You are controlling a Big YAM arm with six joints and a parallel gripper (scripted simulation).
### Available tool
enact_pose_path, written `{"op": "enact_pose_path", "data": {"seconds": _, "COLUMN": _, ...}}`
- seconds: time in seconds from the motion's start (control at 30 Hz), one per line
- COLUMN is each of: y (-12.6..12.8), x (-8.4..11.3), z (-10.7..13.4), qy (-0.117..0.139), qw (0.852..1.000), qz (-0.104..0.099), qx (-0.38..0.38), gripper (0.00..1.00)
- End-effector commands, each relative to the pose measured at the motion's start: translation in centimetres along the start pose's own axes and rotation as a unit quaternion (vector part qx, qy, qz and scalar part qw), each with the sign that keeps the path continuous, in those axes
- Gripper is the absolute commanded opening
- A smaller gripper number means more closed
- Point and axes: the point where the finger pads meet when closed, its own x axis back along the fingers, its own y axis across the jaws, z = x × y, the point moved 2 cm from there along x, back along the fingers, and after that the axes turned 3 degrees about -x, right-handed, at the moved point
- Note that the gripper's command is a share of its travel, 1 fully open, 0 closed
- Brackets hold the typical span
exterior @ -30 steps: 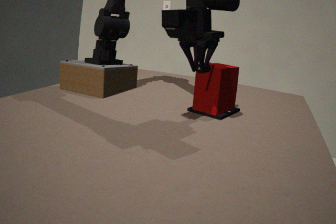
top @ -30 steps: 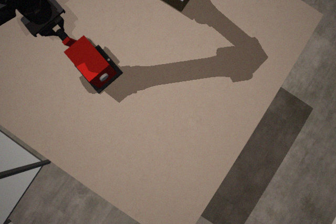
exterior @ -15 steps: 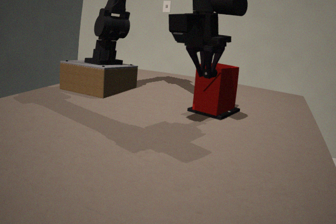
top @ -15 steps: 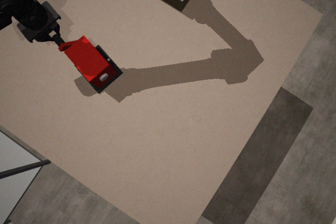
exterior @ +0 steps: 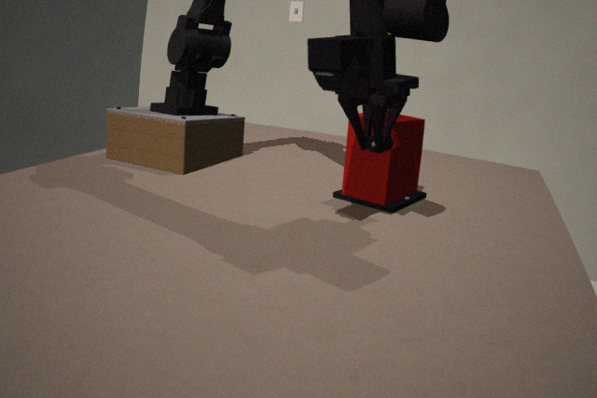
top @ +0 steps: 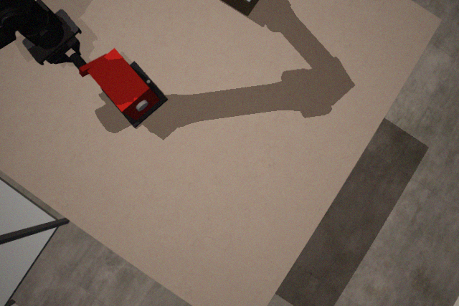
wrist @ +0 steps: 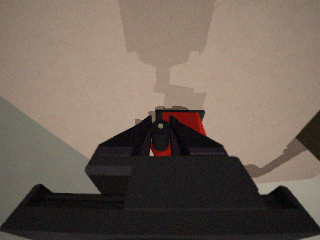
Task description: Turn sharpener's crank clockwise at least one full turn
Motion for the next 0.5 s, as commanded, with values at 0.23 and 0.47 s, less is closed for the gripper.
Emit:
{"op": "enact_pose_path", "data": {"seconds": 0.23, "y": 2.1, "x": -1.1, "z": 0.4, "qy": -0.001, "qw": 1.000, "qz": -0.012, "qx": 0.004, "gripper": 0.15}}
{"op": "enact_pose_path", "data": {"seconds": 0.47, "y": 0.5, "x": -3.0, "z": 0.2, "qy": 0.000, "qw": 1.000, "qz": 0.005, "qx": 0.000, "gripper": 0.15}}
